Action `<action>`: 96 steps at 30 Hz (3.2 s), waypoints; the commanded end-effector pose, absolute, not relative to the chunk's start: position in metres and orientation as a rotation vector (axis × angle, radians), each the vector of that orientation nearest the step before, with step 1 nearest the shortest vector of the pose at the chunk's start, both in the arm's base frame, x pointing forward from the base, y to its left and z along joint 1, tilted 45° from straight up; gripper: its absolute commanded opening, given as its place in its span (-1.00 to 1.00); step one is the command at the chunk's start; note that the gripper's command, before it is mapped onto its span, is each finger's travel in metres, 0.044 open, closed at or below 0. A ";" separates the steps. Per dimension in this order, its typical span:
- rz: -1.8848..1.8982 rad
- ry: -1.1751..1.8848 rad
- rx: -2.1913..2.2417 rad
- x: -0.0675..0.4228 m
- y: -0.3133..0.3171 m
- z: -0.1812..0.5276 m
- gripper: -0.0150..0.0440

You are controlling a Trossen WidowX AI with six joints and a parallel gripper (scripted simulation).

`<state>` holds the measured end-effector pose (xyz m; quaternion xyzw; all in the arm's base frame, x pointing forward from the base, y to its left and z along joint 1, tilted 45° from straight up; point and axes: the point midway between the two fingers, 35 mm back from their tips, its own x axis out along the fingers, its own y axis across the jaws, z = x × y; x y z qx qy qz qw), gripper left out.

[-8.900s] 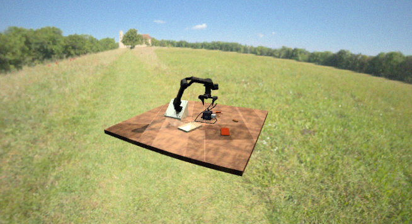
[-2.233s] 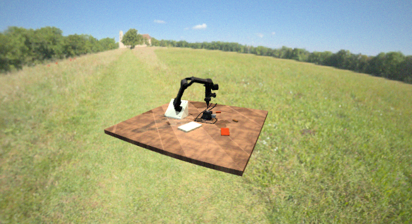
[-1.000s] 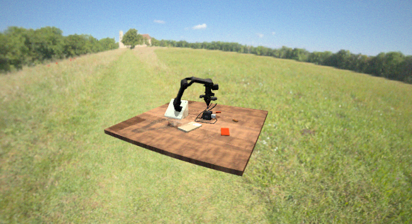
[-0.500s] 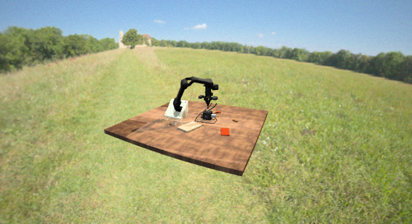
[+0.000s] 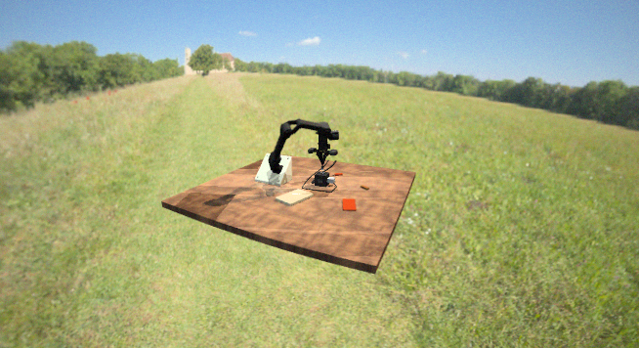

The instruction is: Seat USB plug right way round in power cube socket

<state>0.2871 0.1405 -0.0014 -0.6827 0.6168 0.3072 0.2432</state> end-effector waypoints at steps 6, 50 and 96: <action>0.847 1.681 -1.859 0.287 0.140 -0.003 -0.49; 0.869 1.662 -1.834 0.288 0.139 -0.008 -0.49; 0.893 1.642 -1.807 0.288 0.137 -0.014 -0.49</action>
